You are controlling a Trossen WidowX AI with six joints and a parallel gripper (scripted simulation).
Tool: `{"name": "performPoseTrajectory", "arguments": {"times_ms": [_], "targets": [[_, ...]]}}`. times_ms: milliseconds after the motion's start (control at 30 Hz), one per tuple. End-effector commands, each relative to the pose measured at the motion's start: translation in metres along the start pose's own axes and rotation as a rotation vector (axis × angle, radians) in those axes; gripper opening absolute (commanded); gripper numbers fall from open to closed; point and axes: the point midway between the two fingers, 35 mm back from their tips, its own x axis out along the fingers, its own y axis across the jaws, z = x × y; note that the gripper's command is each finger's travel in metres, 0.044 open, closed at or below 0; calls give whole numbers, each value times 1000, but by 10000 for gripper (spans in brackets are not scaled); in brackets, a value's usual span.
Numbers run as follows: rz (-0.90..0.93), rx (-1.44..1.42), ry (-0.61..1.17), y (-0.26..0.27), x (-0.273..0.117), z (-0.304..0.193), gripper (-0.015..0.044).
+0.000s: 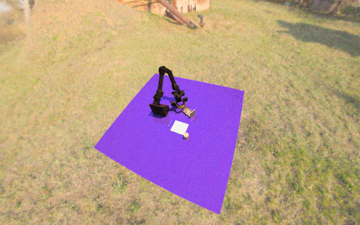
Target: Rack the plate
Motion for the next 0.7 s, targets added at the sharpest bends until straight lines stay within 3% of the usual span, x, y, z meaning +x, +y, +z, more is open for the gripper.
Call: {"name": "performPoseTrajectory", "arguments": {"times_ms": [0,433,667], "targets": [[63,-6,-41,1,-5,-2,0],[326,-7,-161,9,-33,-10,0],[340,-5,-166,9,-35,-11,0]]}}
